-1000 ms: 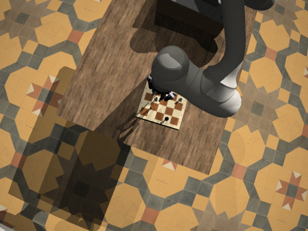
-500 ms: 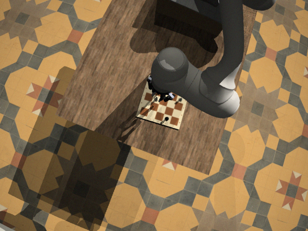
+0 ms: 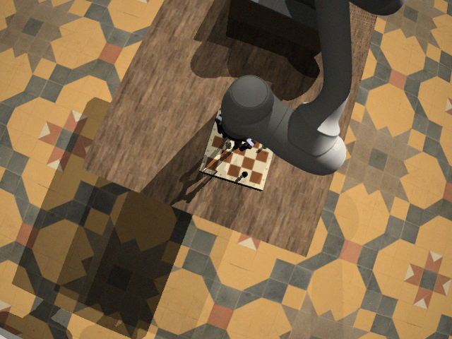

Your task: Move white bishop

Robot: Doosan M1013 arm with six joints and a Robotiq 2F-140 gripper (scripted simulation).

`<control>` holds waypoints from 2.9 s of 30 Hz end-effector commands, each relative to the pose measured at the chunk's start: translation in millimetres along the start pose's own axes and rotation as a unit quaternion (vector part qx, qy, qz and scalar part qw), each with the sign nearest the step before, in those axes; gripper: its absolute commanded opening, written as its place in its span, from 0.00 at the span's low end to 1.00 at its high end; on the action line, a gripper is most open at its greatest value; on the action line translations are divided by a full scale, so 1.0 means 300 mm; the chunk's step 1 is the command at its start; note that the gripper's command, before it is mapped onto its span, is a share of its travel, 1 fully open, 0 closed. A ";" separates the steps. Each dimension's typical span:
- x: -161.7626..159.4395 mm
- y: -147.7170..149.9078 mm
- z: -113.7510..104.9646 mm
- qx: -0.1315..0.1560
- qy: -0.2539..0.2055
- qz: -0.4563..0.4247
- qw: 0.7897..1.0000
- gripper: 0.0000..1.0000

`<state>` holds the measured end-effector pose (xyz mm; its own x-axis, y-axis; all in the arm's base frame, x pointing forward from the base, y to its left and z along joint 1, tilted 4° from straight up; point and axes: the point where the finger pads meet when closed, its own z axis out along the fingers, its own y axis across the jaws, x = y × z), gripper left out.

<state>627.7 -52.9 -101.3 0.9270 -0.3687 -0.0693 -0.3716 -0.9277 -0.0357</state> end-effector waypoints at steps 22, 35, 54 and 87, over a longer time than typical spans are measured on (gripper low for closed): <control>0.000 0.000 0.004 0.000 0.000 0.000 1.000 0.22; 0.000 0.000 0.004 0.000 0.000 0.000 1.000 0.22; 0.000 0.000 0.004 0.000 0.000 0.000 1.000 0.00; 0.000 0.000 -0.155 0.000 0.000 0.000 1.000 0.00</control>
<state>629.6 -55.1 -63.7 0.9270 -0.3687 -0.0691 -0.3716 -0.9277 -0.0357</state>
